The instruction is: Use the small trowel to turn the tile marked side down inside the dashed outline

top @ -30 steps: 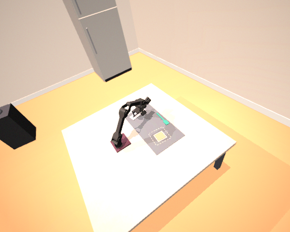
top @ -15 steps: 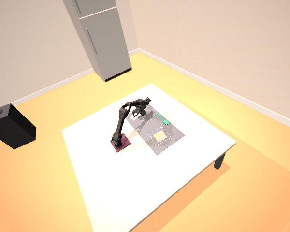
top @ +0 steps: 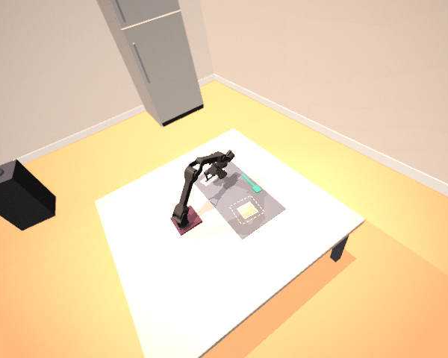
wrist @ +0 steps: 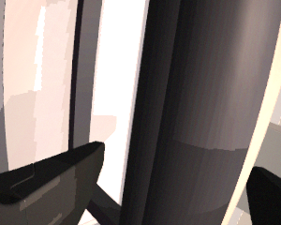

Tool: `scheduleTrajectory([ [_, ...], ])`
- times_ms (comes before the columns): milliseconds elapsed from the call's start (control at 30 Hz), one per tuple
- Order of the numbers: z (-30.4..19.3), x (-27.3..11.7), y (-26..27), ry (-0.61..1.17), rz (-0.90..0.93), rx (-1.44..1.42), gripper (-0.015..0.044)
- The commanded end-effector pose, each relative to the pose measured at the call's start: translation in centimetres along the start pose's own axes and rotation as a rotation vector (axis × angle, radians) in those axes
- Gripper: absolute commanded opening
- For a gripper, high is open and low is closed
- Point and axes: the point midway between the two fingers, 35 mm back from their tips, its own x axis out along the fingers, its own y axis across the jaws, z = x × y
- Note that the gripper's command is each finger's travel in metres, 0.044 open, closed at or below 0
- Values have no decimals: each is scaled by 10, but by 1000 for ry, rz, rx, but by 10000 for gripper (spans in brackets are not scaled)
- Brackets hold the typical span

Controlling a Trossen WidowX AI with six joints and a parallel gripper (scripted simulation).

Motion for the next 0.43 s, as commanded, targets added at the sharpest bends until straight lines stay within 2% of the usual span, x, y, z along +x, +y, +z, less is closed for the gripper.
scheduleTrajectory([
  [0,-4,-26,-1,18,-3,-6,300],
  [233,2,-52,-8,19,-2,-5,300],
  [400,48,-110,-55,22,2,1,300],
])
